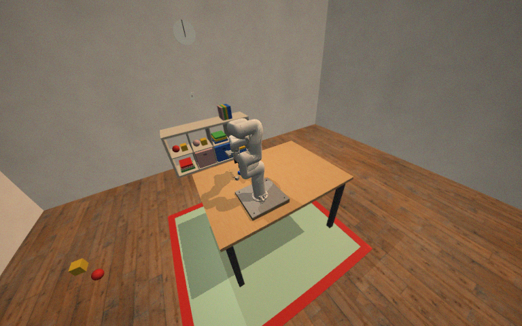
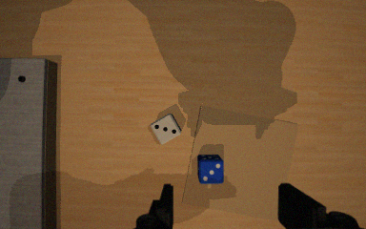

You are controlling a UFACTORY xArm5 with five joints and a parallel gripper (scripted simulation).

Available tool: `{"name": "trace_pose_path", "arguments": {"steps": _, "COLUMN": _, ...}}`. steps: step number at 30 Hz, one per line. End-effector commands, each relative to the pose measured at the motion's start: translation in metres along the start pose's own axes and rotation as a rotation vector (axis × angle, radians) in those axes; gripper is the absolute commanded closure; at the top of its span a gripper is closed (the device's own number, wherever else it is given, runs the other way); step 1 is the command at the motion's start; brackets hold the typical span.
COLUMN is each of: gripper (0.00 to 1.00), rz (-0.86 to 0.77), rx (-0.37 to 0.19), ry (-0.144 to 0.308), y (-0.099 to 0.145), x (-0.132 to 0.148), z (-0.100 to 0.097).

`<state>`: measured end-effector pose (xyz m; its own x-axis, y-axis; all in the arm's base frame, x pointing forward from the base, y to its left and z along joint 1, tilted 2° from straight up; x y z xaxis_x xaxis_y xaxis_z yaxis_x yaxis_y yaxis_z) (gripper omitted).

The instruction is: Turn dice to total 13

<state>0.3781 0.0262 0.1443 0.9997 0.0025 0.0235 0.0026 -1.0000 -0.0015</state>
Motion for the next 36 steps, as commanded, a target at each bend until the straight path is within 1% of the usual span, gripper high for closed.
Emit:
{"name": "trace_pose_path", "arguments": {"steps": 1, "gripper": 0.0, "rz": 0.0, "rx": 0.0, "ry": 0.004, "y": 0.0, "x": 0.001, "z": -0.001}}
{"name": "trace_pose_path", "arguments": {"steps": 17, "gripper": 0.0, "rz": 0.012, "rx": 0.0, "ry": 0.004, "y": 0.0, "x": 0.001, "z": -0.001}}
{"name": "trace_pose_path", "arguments": {"steps": 20, "gripper": 0.0, "rz": 0.047, "rx": 0.0, "ry": 0.004, "y": 0.002, "x": 0.002, "z": -0.001}}
{"name": "trace_pose_path", "arguments": {"steps": 24, "gripper": 0.0, "rz": 0.144, "rx": 0.0, "ry": 0.004, "y": 0.006, "x": 0.003, "z": -0.001}}
{"name": "trace_pose_path", "arguments": {"steps": 29, "gripper": 0.0, "rz": 0.35, "rx": 0.0, "ry": 0.003, "y": 0.014, "x": 0.007, "z": 0.0}}
{"name": "trace_pose_path", "arguments": {"steps": 30, "gripper": 0.0, "rz": 0.36, "rx": 0.0, "ry": 0.003, "y": 0.014, "x": 0.007, "z": 0.0}}
{"name": "trace_pose_path", "arguments": {"steps": 32, "gripper": 0.0, "rz": 0.456, "rx": 0.0, "ry": 0.003, "y": 0.018, "x": 0.008, "z": 0.0}}
{"name": "trace_pose_path", "arguments": {"steps": 35, "gripper": 0.0, "rz": 0.475, "rx": 0.0, "ry": 0.003, "y": 0.019, "x": 0.008, "z": 0.0}}
{"name": "trace_pose_path", "arguments": {"steps": 36, "gripper": 0.0, "rz": 0.539, "rx": -0.001, "ry": 0.003, "y": 0.021, "x": 0.009, "z": 0.0}}
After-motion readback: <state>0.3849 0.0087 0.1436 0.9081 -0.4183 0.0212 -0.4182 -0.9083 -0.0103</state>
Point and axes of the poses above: the point where the finger pads meet when closed, its own z axis out along the fingers, its own x axis across the jaws, y = z × x, the point moved 5 cm from there along -z, back along the fingers, and after that the axes turned 4 degrees about z, right-handed, at the moved point
